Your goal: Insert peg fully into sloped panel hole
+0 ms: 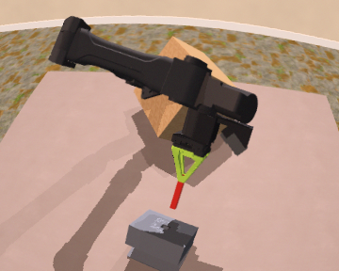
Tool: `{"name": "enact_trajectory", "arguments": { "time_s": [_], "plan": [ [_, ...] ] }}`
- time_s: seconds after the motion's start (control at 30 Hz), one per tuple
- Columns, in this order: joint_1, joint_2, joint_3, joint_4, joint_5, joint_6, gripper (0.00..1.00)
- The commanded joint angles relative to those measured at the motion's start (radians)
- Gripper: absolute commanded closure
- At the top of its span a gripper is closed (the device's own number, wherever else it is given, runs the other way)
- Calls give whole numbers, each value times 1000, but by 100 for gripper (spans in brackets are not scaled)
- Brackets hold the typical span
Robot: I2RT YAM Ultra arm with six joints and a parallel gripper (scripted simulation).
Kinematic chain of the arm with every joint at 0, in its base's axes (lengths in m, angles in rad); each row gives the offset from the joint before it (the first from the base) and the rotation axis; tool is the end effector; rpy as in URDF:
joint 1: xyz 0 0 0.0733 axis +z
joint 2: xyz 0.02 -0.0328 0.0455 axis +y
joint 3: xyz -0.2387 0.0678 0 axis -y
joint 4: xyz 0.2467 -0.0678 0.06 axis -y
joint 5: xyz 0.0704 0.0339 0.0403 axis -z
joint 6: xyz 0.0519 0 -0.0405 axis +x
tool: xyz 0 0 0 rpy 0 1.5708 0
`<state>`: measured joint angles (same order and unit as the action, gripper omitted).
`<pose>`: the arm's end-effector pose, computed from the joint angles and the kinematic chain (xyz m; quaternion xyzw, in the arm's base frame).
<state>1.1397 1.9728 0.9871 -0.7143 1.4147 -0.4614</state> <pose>0.1665 0.2419 0.0882 -0.5736 0.4980 -0.6279 0.1695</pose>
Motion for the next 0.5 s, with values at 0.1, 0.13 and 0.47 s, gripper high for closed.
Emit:
{"name": "enact_trajectory", "arguments": {
  "time_s": [0.1,0.13,0.47],
  "plan": [
    [5,-38,-25,90,17,-69,100],
    [4,-40,-28,100,17,-78,100],
    [-7,-56,-51,183,16,-155,100]
  ]
}}
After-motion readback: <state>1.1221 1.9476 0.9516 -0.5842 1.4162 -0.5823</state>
